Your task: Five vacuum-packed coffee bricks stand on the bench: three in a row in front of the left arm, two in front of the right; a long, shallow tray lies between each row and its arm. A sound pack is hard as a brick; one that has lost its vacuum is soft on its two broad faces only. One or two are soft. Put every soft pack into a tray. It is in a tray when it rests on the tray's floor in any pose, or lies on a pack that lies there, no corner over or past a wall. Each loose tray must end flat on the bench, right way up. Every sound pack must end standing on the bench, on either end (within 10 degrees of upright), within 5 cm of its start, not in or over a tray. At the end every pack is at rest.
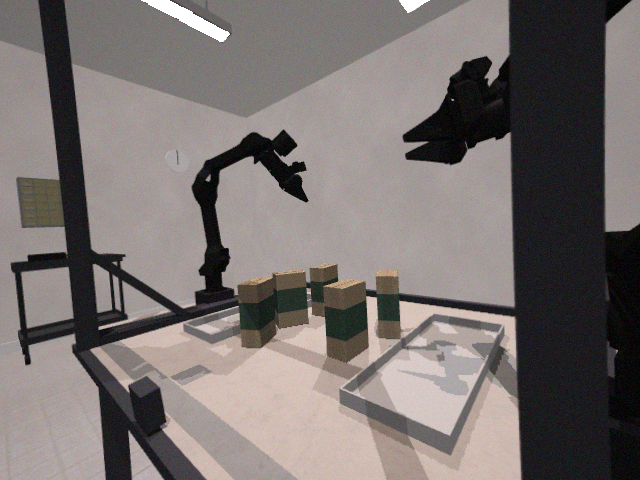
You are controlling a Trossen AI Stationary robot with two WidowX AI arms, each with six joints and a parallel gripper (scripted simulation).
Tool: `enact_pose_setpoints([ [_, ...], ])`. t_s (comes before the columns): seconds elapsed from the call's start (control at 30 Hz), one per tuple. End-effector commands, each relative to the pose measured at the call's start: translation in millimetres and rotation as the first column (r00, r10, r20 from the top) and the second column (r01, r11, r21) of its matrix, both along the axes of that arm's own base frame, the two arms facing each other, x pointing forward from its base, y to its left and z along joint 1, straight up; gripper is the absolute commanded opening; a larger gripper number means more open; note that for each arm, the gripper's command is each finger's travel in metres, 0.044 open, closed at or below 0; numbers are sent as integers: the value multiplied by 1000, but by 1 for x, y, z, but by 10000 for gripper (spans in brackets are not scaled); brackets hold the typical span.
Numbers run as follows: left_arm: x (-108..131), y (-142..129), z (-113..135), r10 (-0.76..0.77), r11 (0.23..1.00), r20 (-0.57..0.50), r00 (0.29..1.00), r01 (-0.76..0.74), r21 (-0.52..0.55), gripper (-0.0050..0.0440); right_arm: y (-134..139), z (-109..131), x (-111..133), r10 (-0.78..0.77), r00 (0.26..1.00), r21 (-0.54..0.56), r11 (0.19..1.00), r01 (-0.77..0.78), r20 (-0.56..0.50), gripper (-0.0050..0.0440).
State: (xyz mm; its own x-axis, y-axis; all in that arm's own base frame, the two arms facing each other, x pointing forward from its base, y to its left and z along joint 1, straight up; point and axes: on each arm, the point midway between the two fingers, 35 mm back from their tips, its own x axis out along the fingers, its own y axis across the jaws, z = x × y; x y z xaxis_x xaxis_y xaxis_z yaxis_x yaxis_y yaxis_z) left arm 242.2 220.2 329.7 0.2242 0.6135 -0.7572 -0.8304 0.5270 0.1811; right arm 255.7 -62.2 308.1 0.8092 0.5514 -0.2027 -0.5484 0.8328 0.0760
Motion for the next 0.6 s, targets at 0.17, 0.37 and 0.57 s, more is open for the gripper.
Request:
enact_pose_setpoints([
  [0.17,-2,-1,6,0,1000,16,1000,0,10,440,1,4,-1,0,1000,-11,1000,0,11,440],
  [0.37,-2,-1,6,0,1000,16,1000,0,10,440,1,4,-1,0,1000,-11,1000,0,11,440],
  [0.57,5,-5,4,15,1000,44,999,-14,-15,355,1,4,-1,0,1000,-11,1000,0,11,360],
])
